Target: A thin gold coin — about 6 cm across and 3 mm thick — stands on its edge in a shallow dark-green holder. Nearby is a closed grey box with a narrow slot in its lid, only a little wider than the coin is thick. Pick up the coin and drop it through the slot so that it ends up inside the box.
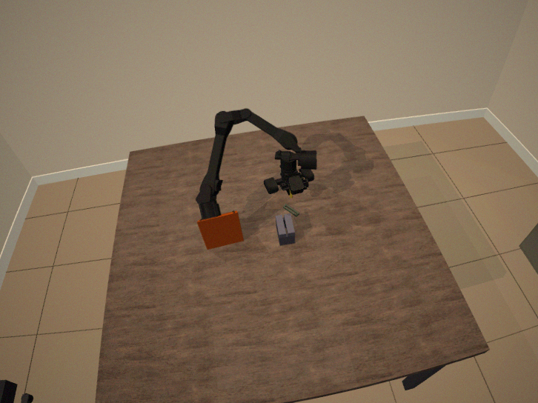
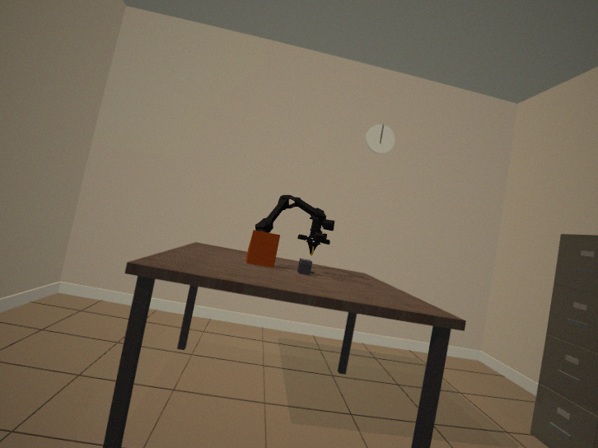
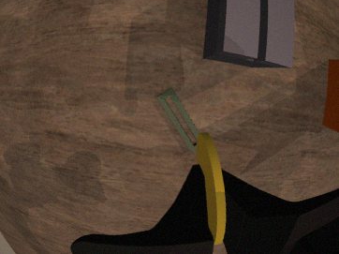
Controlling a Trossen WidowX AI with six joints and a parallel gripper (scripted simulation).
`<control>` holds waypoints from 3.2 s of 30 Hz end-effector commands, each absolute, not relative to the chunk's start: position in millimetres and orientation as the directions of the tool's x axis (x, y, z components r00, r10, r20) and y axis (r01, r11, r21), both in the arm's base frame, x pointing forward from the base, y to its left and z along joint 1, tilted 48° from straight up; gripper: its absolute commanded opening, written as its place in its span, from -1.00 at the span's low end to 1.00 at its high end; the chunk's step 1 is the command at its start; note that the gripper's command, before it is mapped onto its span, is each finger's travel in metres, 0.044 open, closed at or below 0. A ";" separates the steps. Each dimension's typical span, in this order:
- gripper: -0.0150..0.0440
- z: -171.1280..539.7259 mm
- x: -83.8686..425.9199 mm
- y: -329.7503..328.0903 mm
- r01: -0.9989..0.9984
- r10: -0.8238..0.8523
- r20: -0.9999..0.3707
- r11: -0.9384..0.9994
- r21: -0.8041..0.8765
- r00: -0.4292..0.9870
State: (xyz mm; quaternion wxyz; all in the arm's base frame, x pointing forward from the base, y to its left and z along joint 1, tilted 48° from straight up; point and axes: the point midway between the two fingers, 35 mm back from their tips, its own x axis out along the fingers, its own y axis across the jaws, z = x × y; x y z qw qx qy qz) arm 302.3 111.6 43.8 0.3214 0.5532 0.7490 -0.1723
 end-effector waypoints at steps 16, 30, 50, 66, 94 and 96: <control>-0.49 31.1 298.1 98.0 0.979 0.712 -0.678 0.192 -0.061 -0.182; -0.49 6.0 294.1 71.8 0.980 0.708 -0.683 0.190 -0.061 -0.180; -0.49 -28.5 280.5 36.2 0.979 0.708 -0.682 0.192 -0.062 -0.182; -0.49 -37.0 276.4 26.1 0.981 0.712 -0.679 0.187 -0.061 -0.178; -0.49 -41.5 273.5 25.4 0.981 0.713 -0.679 0.187 -0.056 -0.174; -0.49 -42.5 272.9 26.6 0.981 0.713 -0.679 0.186 -0.056 -0.174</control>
